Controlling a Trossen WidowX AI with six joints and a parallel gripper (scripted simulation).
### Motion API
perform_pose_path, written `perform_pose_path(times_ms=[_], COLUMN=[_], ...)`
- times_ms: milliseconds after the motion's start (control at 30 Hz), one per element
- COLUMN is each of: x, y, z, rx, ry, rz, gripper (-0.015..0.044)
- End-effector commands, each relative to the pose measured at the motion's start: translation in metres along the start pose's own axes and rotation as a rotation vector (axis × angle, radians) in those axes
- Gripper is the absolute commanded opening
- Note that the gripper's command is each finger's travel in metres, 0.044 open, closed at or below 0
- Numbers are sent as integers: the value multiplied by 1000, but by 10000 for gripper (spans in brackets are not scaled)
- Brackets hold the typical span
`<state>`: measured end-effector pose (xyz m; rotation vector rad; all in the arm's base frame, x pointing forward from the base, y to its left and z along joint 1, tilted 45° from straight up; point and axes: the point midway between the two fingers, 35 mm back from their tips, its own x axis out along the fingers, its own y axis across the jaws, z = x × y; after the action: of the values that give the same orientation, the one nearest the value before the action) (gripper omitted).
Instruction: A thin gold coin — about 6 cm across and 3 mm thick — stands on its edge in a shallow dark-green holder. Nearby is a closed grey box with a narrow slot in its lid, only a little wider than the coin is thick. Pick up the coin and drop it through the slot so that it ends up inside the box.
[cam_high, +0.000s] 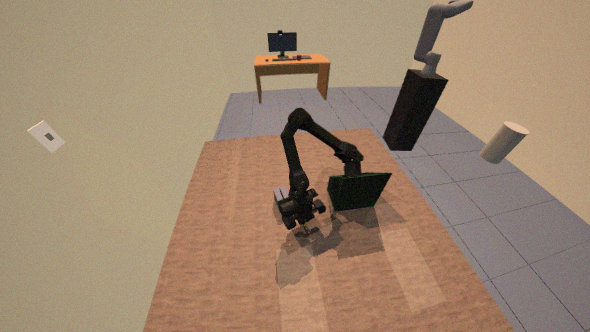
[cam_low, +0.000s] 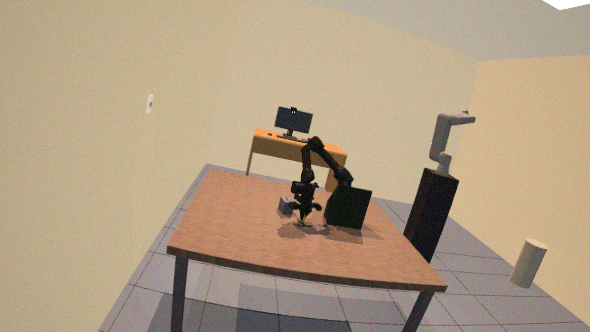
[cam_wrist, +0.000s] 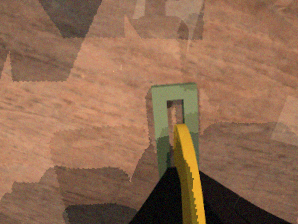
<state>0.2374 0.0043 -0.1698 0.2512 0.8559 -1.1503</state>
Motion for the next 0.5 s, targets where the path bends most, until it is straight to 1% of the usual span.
perform_pose_path(times_ms=[0, 467], x=[-8, -42], y=[2, 5], z=[0, -1], rx=[4, 3], ry=[2, 7], rz=[4, 7], gripper=[0, 0])
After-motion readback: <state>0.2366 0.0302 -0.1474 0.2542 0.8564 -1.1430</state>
